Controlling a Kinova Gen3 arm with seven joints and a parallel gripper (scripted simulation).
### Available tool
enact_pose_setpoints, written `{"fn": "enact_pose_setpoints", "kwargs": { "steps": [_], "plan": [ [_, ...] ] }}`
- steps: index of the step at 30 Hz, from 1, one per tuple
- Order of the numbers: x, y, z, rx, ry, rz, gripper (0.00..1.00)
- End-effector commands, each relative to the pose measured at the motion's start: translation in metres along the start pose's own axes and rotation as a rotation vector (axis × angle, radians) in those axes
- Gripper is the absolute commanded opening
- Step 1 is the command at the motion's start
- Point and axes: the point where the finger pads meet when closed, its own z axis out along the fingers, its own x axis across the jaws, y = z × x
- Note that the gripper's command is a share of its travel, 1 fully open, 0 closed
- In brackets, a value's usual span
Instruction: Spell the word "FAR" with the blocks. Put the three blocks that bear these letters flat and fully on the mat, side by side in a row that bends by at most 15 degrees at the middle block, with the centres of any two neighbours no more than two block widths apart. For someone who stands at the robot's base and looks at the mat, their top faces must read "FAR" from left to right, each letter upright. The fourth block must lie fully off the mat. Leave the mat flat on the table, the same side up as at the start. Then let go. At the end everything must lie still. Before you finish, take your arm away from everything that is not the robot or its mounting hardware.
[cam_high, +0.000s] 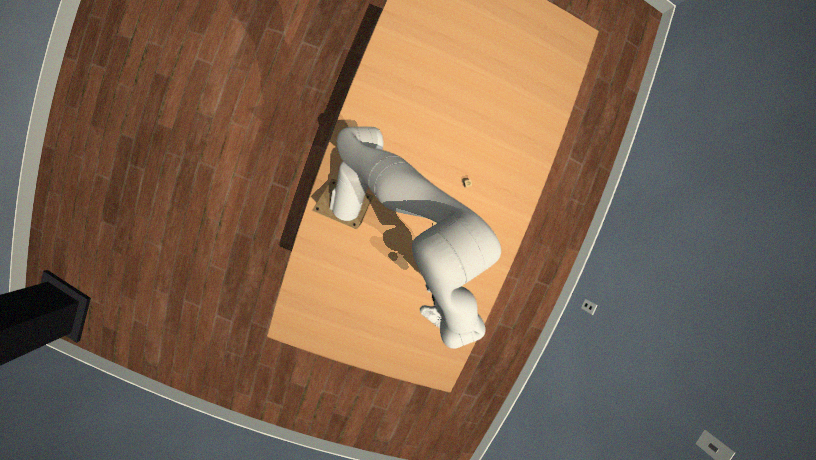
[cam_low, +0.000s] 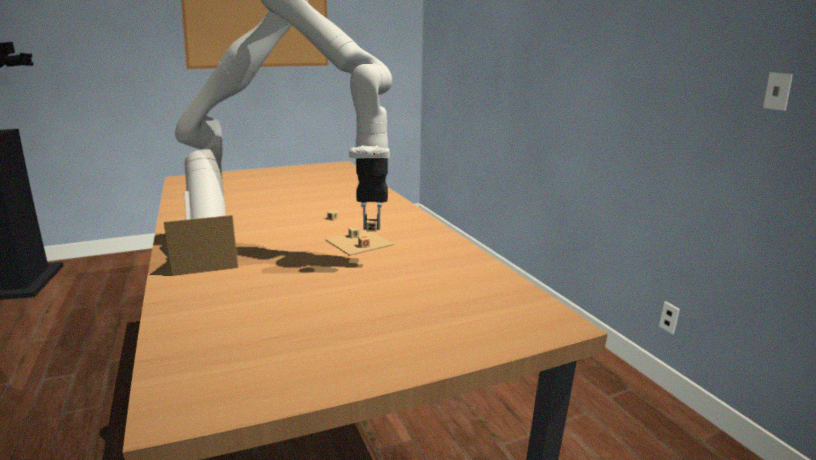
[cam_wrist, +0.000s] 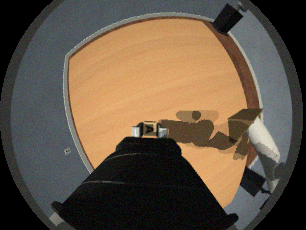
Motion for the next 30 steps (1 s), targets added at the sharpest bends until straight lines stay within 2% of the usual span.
{"fn": "enact_pose_setpoints", "kwargs": {
  "steps": [1, 16, 30],
  "plan": [
    [0.003, 0.001, -0.002, -0.003, 0.005, 0.024, 0.49],
    [0.017, 0.008, 0.001, 0.002, 0.03, 0.203, 0.49],
    [0.041, 0.026, 0.003, 0.026, 0.063, 0.603, 0.49]
  ]
}}
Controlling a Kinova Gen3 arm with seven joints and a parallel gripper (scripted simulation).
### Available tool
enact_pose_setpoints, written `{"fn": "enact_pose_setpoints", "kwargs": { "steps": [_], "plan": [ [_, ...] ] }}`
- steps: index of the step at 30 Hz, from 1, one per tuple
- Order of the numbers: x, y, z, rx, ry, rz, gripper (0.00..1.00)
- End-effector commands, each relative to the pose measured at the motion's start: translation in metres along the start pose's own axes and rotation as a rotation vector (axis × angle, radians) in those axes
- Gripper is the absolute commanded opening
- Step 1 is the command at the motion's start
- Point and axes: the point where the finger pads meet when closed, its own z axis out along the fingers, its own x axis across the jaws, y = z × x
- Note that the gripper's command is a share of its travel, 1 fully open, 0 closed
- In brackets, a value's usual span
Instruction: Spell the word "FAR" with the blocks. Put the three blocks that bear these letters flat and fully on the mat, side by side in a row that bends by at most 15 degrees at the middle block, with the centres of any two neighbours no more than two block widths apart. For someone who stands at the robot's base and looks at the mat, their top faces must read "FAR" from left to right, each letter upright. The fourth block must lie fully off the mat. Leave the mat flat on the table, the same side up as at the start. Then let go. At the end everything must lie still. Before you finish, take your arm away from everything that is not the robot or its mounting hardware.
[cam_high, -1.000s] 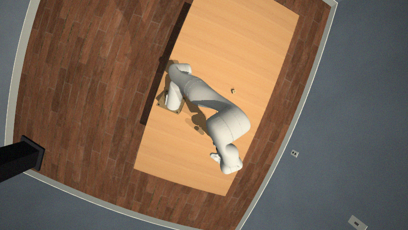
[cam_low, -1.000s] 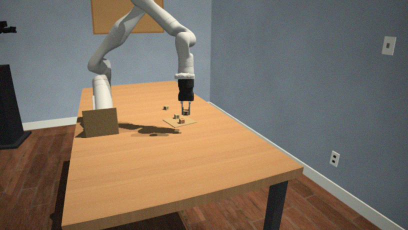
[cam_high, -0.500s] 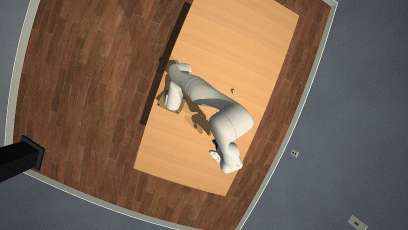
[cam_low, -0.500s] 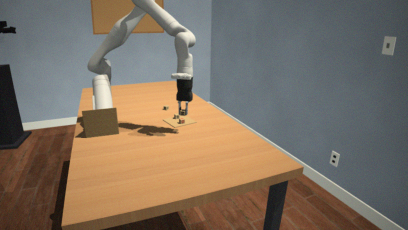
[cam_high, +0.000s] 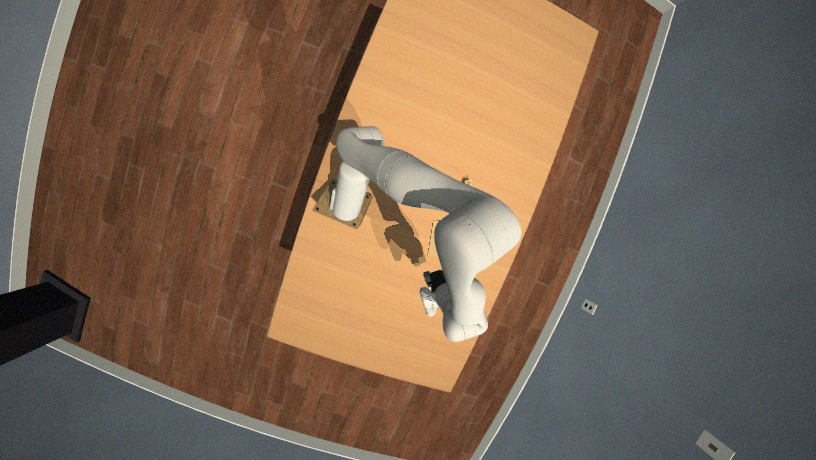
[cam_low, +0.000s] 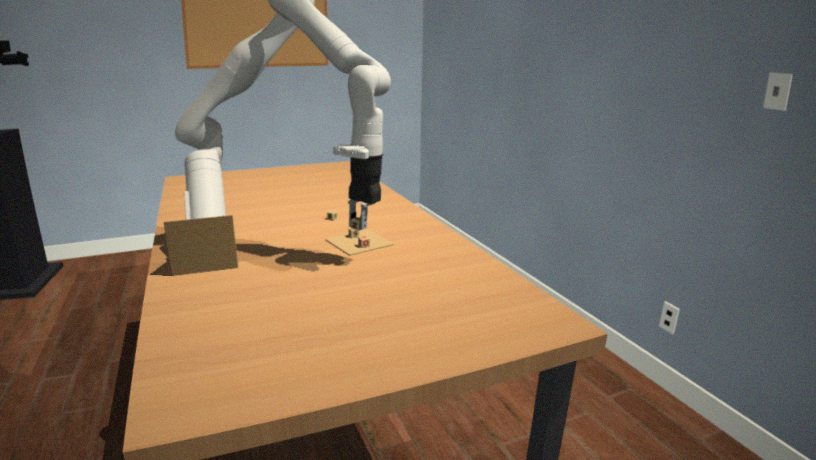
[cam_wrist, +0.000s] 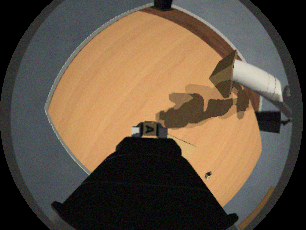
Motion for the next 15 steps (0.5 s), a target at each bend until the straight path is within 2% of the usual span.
{"fn": "enact_pose_setpoints", "kwargs": {
  "steps": [1, 3, 15],
  "plan": [
    [0.013, 0.006, 0.001, 0.012, 0.014, 0.101, 0.49],
    [0.013, 0.006, 0.001, 0.012, 0.014, 0.101, 0.49],
    [0.044, 0.019, 0.003, 0.036, 0.025, 0.586, 0.49]
  ]
}}
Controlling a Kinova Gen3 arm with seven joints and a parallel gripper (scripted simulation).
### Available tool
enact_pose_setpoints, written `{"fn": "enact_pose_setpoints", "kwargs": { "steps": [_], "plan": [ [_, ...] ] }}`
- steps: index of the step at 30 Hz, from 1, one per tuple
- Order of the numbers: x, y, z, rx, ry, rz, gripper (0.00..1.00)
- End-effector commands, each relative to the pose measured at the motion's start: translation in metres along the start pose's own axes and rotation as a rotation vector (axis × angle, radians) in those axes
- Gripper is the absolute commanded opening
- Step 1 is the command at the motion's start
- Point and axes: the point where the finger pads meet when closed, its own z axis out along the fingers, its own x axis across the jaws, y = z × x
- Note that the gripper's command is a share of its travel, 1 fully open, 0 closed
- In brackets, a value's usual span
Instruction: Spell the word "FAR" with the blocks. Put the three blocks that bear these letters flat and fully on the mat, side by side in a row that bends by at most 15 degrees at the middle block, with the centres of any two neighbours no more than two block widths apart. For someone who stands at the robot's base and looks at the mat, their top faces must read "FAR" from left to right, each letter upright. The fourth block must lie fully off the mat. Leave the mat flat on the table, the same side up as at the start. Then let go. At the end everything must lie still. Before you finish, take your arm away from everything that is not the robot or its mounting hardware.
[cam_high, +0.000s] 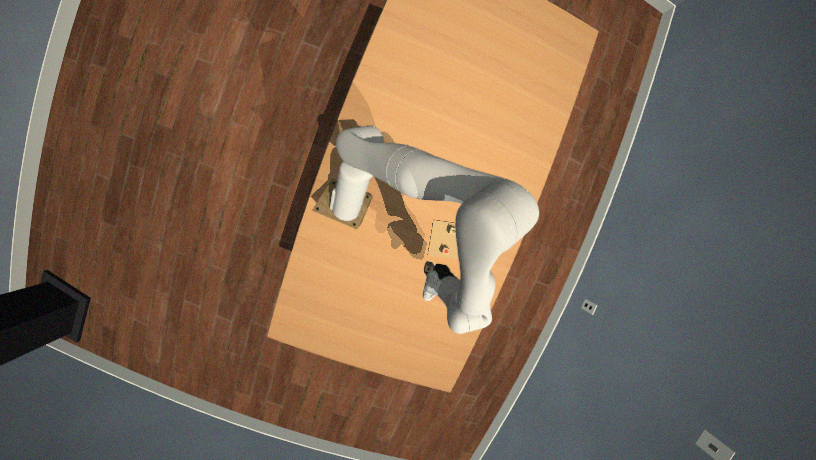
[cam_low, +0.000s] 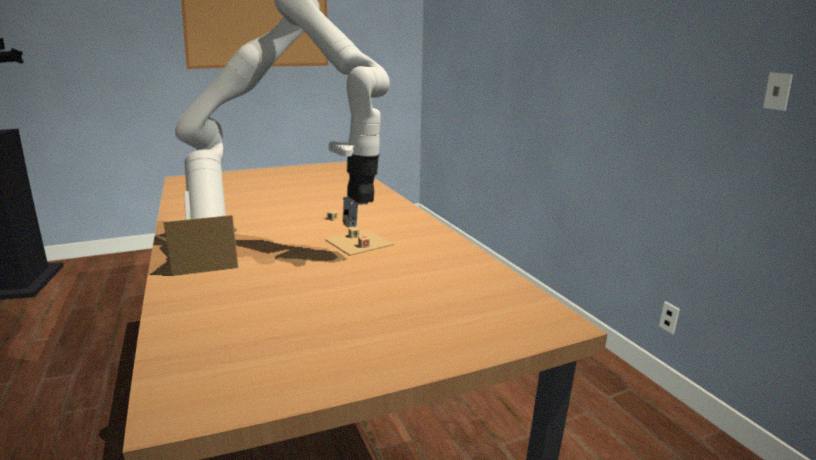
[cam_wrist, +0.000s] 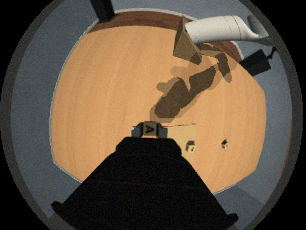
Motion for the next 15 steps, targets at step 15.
{"fn": "enact_pose_setpoints", "kwargs": {
  "steps": [15],
  "plan": [
    [0.049, 0.014, -0.002, 0.002, 0.006, 0.657, 0.49]
  ]
}}
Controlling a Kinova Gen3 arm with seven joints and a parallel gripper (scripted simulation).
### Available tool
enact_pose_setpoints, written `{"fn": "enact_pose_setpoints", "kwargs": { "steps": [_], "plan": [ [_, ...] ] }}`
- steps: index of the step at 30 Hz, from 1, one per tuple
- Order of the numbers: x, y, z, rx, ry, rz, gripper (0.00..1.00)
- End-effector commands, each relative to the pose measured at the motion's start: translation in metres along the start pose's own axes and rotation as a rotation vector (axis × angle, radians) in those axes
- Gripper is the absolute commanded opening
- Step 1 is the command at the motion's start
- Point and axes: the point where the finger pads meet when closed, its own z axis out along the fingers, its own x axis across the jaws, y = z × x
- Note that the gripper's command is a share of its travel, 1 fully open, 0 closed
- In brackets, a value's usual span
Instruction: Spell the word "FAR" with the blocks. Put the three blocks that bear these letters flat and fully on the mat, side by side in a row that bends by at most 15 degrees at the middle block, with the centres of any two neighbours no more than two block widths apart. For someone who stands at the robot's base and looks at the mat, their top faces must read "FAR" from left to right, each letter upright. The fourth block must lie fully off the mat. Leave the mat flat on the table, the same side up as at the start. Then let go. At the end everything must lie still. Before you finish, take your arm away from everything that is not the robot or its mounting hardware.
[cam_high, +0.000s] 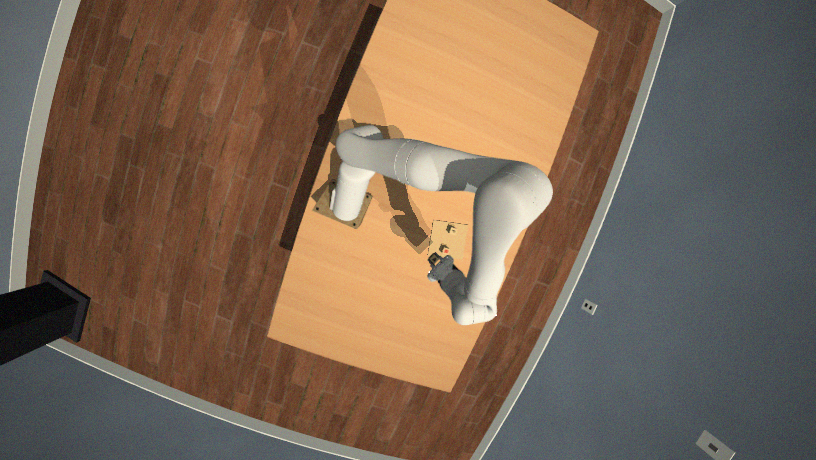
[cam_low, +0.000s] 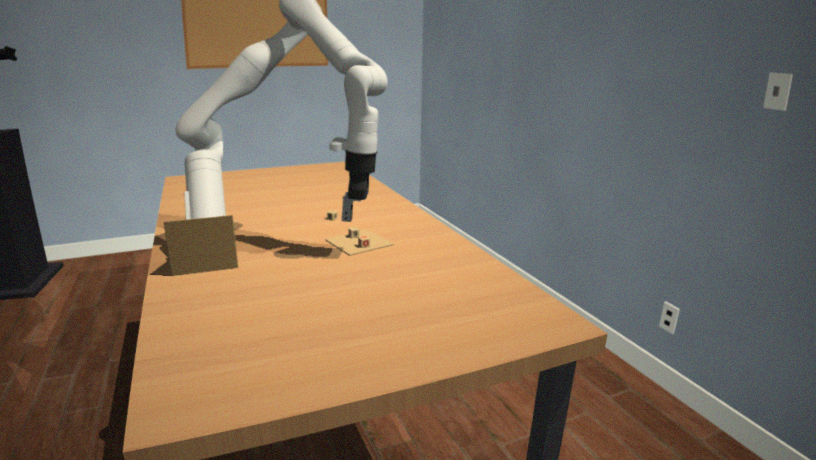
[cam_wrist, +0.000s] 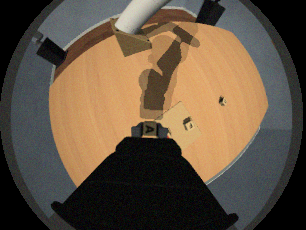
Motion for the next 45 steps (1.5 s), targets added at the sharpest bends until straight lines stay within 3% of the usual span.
{"fn": "enact_pose_setpoints", "kwargs": {
  "steps": [1, 22, 36, 45],
  "plan": [
    [0.015, -0.004, -0.001, 0.004, 0.0, 0.123, 0.49],
    [0.06, 0.005, -0.007, -0.038, 0.025, 0.783, 0.49],
    [0.075, 0.013, -0.011, -0.057, 0.047, 1.011, 0.49],
    [0.079, 0.014, -0.011, -0.061, 0.054, 1.058, 0.49]
  ]
}}
